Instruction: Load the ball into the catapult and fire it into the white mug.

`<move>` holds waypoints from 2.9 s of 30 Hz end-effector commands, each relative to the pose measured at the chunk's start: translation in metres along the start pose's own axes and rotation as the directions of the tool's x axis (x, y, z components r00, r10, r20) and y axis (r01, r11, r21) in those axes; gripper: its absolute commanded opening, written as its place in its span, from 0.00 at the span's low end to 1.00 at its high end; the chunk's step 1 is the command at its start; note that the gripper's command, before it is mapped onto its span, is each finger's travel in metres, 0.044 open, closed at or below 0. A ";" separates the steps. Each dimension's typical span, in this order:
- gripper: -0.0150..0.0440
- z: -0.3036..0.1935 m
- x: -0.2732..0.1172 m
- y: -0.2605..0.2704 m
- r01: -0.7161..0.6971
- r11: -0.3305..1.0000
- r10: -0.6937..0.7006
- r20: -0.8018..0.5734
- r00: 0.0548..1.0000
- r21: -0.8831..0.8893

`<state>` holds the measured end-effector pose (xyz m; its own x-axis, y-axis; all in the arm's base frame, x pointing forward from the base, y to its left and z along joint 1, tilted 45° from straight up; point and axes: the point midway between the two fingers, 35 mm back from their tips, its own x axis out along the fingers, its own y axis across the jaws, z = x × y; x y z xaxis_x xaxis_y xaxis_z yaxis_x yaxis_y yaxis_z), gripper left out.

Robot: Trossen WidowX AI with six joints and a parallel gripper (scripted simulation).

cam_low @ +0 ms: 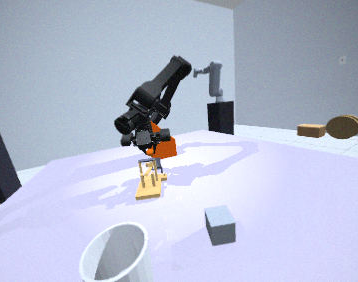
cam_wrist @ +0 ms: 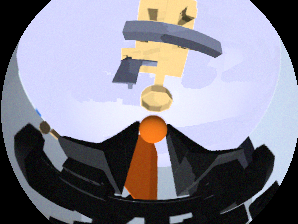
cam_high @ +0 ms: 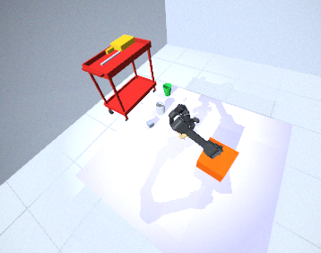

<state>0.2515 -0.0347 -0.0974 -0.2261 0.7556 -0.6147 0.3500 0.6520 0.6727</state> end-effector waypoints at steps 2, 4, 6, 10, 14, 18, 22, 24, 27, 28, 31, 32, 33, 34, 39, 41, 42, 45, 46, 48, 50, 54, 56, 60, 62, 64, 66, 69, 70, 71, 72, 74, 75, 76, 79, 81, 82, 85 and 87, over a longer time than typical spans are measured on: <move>0.25 0.005 0.008 -0.003 0.002 1.000 -0.002 -0.003 1.000 -0.008; 0.25 0.006 0.013 -0.003 0.001 1.000 -0.001 -0.003 1.000 -0.008; 0.25 0.007 0.014 -0.003 0.001 1.000 -0.001 -0.003 1.000 -0.008; 0.25 0.008 0.017 -0.003 0.001 1.000 -0.001 -0.003 1.000 -0.008; 0.25 0.010 0.023 -0.003 0.001 1.000 -0.001 -0.003 1.000 -0.008; 0.25 0.011 0.028 -0.003 0.001 1.000 -0.001 -0.003 1.000 -0.008; 0.25 0.012 0.022 -0.003 0.007 1.000 -0.007 0.002 1.000 -0.017; 0.25 0.012 0.022 -0.003 0.007 1.000 -0.007 0.002 1.000 -0.017; 0.39 0.012 0.022 -0.003 0.007 1.000 -0.007 0.002 1.000 -0.017; 0.43 0.012 0.022 -0.003 0.007 1.000 -0.007 0.002 1.000 -0.017; 0.57 0.012 0.022 -0.003 0.007 1.000 -0.007 0.002 1.000 -0.017; 0.61 0.012 0.022 -0.003 0.007 1.000 -0.007 0.002 1.000 -0.017; 0.65 0.012 0.022 -0.003 0.007 1.000 -0.007 0.002 1.000 -0.017; 0.70 0.011 0.020 -0.003 0.007 1.000 -0.007 0.003 1.000 -0.017; 0.92 -0.009 -0.049 -0.005 0.010 1.000 -0.010 0.003 1.000 -0.009; 1.00 -0.022 -0.077 -0.004 0.007 1.000 -0.007 0.000 1.000 -0.007; 1.00 -0.026 -0.085 -0.004 0.006 1.000 -0.006 -0.001 1.000 -0.007; 1.00 -0.010 -0.061 -0.007 0.009 1.000 -0.010 0.020 1.000 0.007; 1.00 -0.003 -0.063 -0.009 0.019 1.000 -0.019 0.045 0.999 0.015; 1.00 0.014 -0.069 -0.014 0.038 0.999 -0.041 0.107 0.993 0.033; 1.00 0.031 -0.075 -0.019 0.053 0.997 -0.061 0.169 0.984 0.051; 1.00 0.064 -0.092 -0.027 0.069 0.994 -0.092 0.293 0.952 0.086; 1.00 0.081 -0.101 -0.030 0.072 0.992 -0.104 0.354 0.929 0.103; 1.00 0.113 -0.123 -0.034 0.065 0.990 -0.119 0.472 0.873 0.129; 1.00 0.129 -0.135 -0.035 0.056 0.989 -0.121 0.529 0.840 0.138; 1.00 0.144 -0.149 -0.035 0.044 0.989 -0.121 0.584 0.803 0.144; 1.00 0.159 -0.163 -0.034 0.028 0.989 -0.116 0.638 0.761 0.147; 1.00 0.180 -0.186 -0.031 0.000 0.990 -0.103 0.713 0.694 0.143; 1.00 0.186 -0.194 -0.030 -0.011 0.990 -0.097 0.736 0.670 0.140; 1.00 0.193 -0.202 -0.029 -0.021 0.991 -0.089 0.758 0.646 0.135; 1.00 0.199 -0.210 -0.027 -0.032 0.991 -0.081 0.779 0.622 0.129; 1.00 0.210 -0.226 -0.022 -0.055 0.992 -0.063 0.818 0.572 0.114; 1.00 0.215 -0.235 -0.020 -0.066 0.992 -0.052 0.836 0.546 0.105; 1.00 0.220 -0.243 -0.017 -0.077 0.992 -0.041 0.853 0.520 0.095; 1.00 0.231 -0.262 -0.011 -0.103 0.992 -0.012 0.888 0.460 0.067; 1.00 0.231 -0.264 -0.010 -0.105 0.992 -0.010 0.890 0.456 0.065; 1.00 0.231 -0.264 -0.010 -0.105 0.992 -0.010 0.890 0.456 0.065; 1.00 0.231 -0.264 -0.010 -0.105 0.992 -0.010 0.890 0.456 0.065; 1.00 0.231 -0.264 -0.010 -0.105 0.992 -0.010 0.890 0.456 0.065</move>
<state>0.5163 -0.2548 -0.0370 0.6974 0.2801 -0.6596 0.4311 0.5714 0.6984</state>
